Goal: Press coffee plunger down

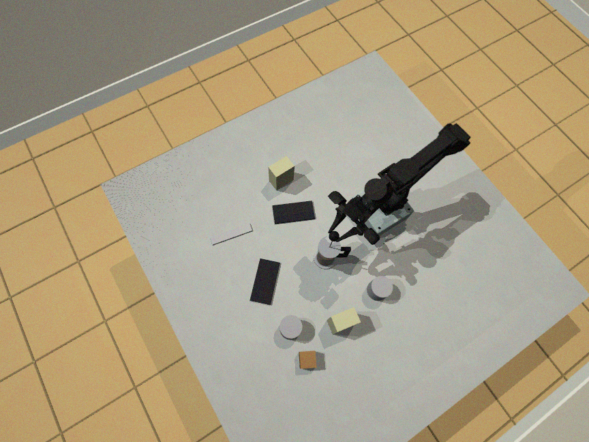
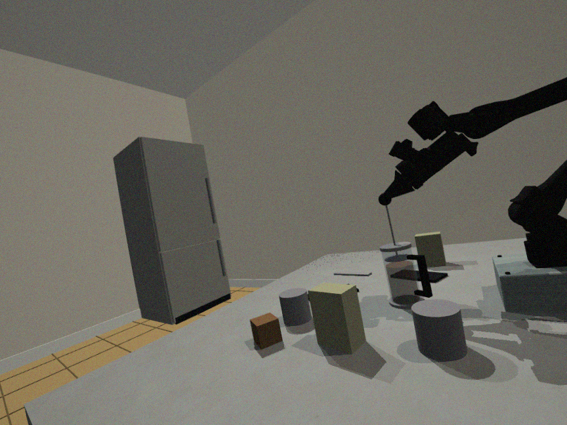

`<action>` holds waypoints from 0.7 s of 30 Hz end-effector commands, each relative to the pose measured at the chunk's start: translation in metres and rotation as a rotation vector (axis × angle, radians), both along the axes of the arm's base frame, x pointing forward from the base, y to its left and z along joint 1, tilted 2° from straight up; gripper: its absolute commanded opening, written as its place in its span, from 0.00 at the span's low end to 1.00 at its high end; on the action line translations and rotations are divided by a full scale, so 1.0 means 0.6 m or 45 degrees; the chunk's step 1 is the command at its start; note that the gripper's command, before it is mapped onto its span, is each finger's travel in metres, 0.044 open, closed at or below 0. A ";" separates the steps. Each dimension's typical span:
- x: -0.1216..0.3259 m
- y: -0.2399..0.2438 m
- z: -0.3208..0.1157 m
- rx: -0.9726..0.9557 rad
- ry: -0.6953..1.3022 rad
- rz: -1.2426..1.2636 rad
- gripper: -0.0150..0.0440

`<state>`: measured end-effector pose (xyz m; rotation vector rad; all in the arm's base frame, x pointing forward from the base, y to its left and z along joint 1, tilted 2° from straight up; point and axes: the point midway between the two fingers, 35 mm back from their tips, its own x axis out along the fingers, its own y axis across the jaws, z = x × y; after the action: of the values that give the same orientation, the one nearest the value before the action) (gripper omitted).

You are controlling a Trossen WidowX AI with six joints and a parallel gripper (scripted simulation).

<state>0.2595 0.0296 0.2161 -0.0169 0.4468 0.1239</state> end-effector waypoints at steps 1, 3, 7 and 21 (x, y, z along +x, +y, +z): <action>0.001 0.000 -0.026 -0.005 0.033 -0.003 0.47; 0.002 0.000 -0.032 -0.005 0.033 -0.003 0.47; 0.005 0.000 -0.042 -0.005 0.032 -0.003 0.47; 0.012 0.002 -0.080 -0.005 0.032 -0.003 0.47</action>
<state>0.2674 0.0313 0.1896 -0.0176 0.4224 0.1258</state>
